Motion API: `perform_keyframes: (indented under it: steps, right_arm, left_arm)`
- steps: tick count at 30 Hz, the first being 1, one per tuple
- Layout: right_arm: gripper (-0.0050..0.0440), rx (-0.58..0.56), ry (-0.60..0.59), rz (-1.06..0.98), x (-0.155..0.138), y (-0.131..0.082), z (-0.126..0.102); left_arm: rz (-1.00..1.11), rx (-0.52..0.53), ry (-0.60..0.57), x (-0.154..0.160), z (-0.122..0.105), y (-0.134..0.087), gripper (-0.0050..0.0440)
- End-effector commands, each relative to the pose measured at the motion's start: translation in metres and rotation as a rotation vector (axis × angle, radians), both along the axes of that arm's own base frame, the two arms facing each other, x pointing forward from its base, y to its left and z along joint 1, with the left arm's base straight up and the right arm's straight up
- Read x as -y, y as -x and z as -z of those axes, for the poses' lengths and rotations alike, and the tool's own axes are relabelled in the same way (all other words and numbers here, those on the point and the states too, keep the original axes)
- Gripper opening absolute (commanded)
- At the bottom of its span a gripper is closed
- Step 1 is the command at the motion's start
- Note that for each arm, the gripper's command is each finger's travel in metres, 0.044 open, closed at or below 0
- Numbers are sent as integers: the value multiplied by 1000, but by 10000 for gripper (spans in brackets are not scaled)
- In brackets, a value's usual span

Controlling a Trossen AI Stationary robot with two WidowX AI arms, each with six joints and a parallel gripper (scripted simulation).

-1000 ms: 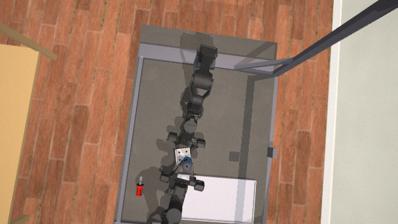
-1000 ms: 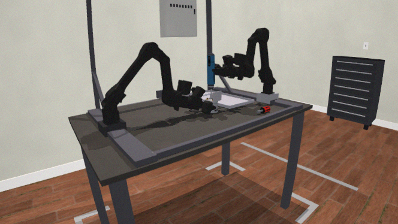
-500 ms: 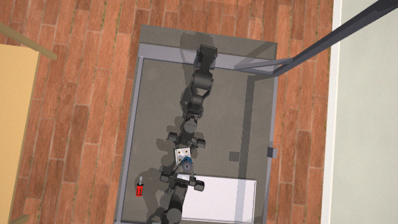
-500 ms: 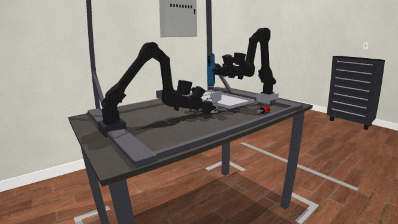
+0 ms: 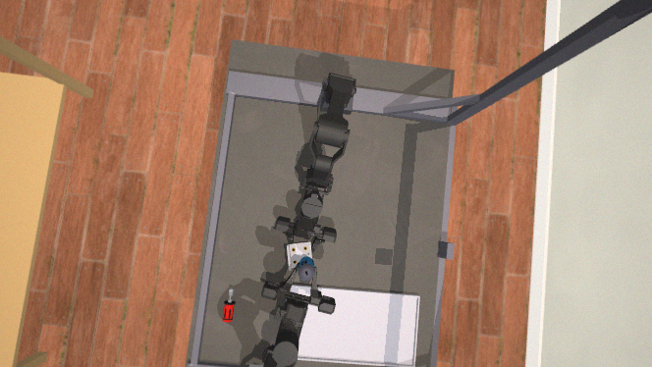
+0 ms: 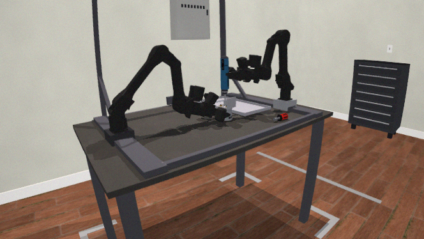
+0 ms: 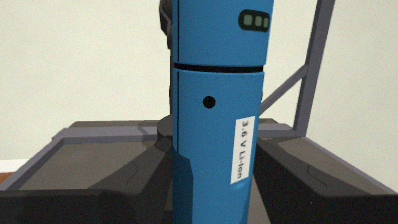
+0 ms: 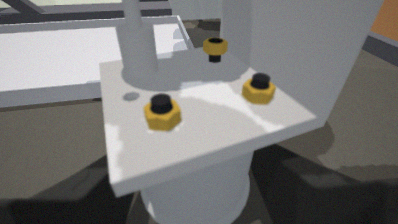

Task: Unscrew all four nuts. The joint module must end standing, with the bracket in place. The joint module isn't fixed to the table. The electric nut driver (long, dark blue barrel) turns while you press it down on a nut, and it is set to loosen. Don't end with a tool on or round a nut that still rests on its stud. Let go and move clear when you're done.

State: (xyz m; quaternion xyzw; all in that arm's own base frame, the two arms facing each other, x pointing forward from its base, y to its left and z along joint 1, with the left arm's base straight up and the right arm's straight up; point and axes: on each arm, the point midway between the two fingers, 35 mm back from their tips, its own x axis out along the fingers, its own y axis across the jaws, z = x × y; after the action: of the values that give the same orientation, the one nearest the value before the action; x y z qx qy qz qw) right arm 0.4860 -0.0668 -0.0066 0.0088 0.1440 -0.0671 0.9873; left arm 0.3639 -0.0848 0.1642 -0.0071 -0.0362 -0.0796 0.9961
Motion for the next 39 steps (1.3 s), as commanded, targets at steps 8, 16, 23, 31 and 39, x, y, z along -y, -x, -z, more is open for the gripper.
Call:
perform_keyframes:
  steps: [8, 16, 23, 31, 39]
  right_arm:
    - [240, 40, 4, 1, 1, -6, -16]
    - [240, 40, 4, 1, 1, -6, -16]
    - [240, 40, 4, 1, 1, -6, -16]
    - [240, 40, 4, 1, 1, -6, -16]
    - [240, 40, 4, 1, 1, -6, -16]
  left_arm:
    - [-1, 4, 3, 1, -3, 1, 161]
    - [-1, 14, 5, 1, -9, 3, 161]
    - [-1, 23, 8, 1, -18, 1, 161]
    - [-1, 23, 8, 2, -26, 2, 161]
    - [-1, 7, 3, 3, -26, -1, 161]
